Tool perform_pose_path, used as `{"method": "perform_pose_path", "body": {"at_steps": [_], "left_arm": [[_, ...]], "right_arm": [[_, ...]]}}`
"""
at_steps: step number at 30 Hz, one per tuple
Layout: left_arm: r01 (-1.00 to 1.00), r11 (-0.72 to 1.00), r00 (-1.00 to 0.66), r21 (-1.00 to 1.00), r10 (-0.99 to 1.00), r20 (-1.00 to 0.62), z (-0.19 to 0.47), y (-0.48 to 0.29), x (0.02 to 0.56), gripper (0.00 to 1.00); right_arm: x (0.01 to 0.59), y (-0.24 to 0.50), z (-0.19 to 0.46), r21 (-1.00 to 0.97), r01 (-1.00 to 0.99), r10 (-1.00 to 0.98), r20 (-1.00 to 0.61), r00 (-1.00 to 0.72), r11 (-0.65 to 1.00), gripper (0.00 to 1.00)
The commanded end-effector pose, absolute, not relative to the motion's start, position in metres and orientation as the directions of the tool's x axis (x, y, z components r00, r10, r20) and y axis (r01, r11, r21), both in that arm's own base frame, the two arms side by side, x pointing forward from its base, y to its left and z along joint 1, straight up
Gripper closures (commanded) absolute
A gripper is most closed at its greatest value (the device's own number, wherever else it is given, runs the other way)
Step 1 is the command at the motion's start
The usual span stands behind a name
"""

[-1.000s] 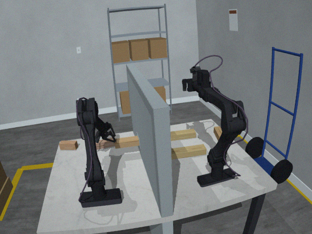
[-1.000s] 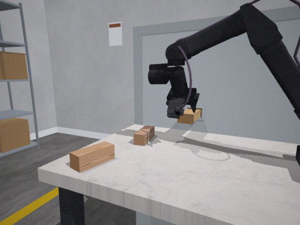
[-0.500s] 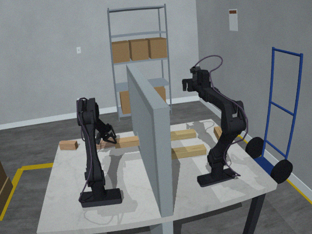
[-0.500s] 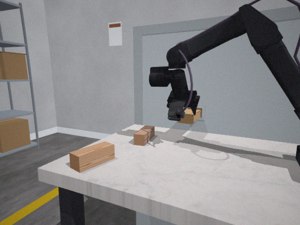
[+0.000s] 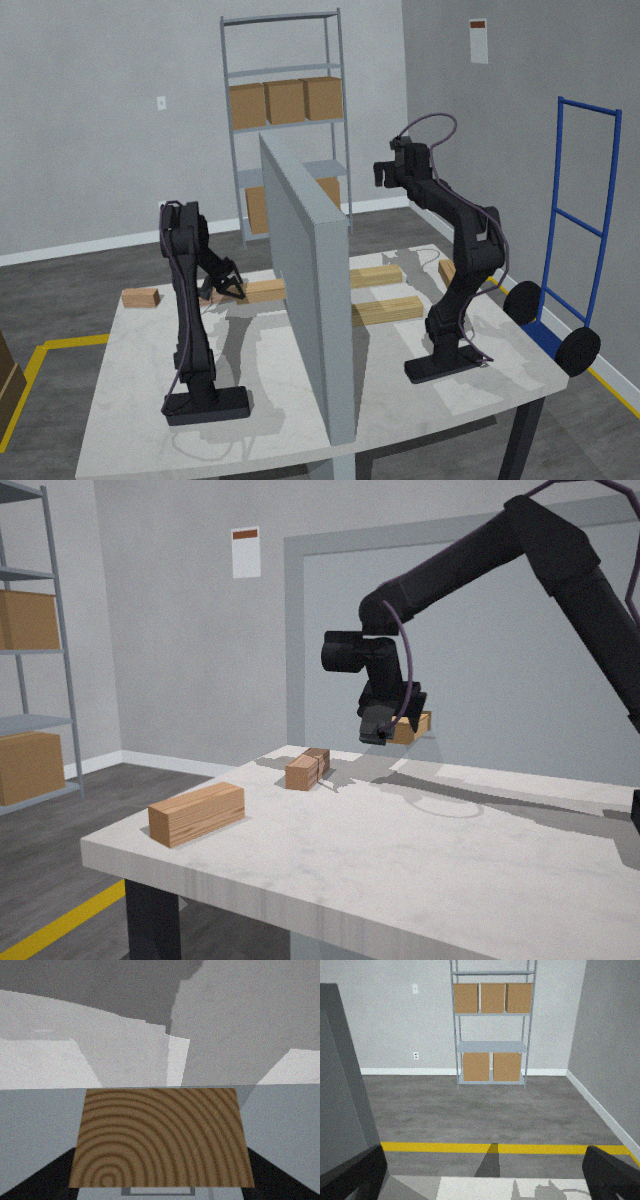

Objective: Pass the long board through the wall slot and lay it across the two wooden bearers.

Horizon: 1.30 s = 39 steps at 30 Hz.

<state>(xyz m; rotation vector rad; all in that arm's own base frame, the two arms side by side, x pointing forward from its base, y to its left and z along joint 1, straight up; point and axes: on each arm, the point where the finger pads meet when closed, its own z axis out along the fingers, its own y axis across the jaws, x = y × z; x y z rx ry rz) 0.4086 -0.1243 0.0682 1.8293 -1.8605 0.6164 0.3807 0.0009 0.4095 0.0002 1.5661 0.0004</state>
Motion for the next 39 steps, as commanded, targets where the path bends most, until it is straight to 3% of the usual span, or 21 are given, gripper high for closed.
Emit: {"method": "perform_pose_path", "body": {"at_steps": [1, 4, 7, 11, 15, 21, 22, 39], "left_arm": [[-0.999, 0.014, -0.04, -0.048, -0.787, 0.616, 0.073, -0.134, 0.416, 0.23], [-0.996, 0.016, -0.069, -0.092, -0.791, 0.608, 0.083, -0.138, 0.421, 0.23], [-1.0, 0.017, -0.016, -0.004, -0.803, 0.595, 0.045, -0.139, 0.412, 0.23], [-0.994, 0.018, -0.081, -0.108, -0.785, 0.614, 0.086, -0.142, 0.426, 0.23], [-1.0, 0.018, -0.02, -0.01, -0.787, 0.617, 0.062, -0.133, 0.416, 0.23], [-0.997, 0.022, -0.06, -0.07, -0.786, 0.615, 0.088, -0.138, 0.418, 0.23], [-0.997, 0.028, -0.065, -0.07, -0.785, 0.616, 0.088, -0.14, 0.418, 1.0], [-0.992, 0.008, -0.082, -0.125, -0.794, 0.603, 0.09, -0.145, 0.431, 1.0]], "right_arm": [[0.371, -0.005, 0.437, -0.011, 0.023, -0.013, -0.998, 0.068, 1.0, 0.0], [0.371, -0.005, 0.437, -0.011, 0.023, -0.013, -0.998, 0.068, 1.0, 0.0], [0.371, -0.005, 0.437, -0.011, 0.023, -0.013, -0.998, 0.068, 1.0, 0.0], [0.371, -0.005, 0.437, -0.011, 0.023, -0.013, -0.998, 0.068, 1.0, 0.0], [0.371, -0.005, 0.437, -0.011, 0.023, -0.013, -0.998, 0.068, 1.0, 0.0], [0.371, -0.005, 0.437, -0.011, 0.023, -0.013, -0.998, 0.068, 1.0, 0.0], [0.371, -0.005, 0.437, -0.011, 0.023, -0.013, -0.998, 0.068, 1.0, 0.0], [0.371, -0.005, 0.437, -0.011, 0.023, -0.013, -0.998, 0.068, 1.0, 0.0]]}}
